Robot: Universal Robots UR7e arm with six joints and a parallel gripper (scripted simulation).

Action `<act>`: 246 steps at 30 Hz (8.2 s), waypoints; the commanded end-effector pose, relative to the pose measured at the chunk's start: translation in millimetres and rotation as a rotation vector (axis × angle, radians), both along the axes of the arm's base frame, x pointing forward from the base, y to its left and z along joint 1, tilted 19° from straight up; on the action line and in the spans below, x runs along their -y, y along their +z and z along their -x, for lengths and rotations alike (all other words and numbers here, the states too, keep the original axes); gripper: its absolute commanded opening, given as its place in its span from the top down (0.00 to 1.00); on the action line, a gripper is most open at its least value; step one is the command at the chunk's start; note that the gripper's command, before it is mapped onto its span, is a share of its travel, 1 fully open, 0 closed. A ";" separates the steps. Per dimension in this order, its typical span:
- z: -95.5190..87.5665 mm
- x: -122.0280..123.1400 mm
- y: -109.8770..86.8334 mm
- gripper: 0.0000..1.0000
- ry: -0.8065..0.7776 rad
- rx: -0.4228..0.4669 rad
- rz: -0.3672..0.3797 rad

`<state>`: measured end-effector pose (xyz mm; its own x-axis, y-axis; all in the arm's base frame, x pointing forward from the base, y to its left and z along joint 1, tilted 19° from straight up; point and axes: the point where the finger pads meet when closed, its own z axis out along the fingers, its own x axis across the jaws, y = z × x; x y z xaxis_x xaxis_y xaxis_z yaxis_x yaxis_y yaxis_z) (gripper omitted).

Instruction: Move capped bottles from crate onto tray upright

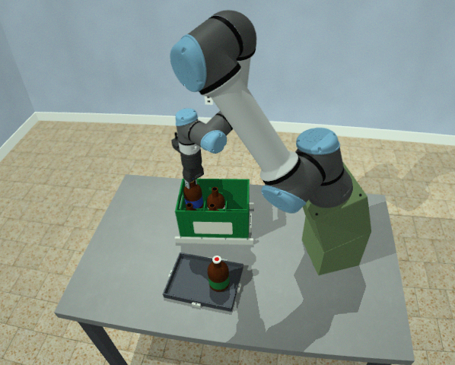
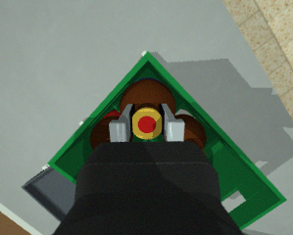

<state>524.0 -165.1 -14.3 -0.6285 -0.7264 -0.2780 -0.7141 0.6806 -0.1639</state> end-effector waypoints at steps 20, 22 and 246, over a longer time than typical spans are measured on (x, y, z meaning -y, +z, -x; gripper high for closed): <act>23.6 5.6 61.7 1.00 0.000 -0.002 -0.002; 26.3 6.0 67.8 1.00 0.000 -0.003 -0.003; 73.4 -233.4 134.6 1.00 0.000 -0.004 -0.005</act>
<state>448.0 61.2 117.6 -0.6269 -0.7275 -0.2789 -0.7187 0.6782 -0.1534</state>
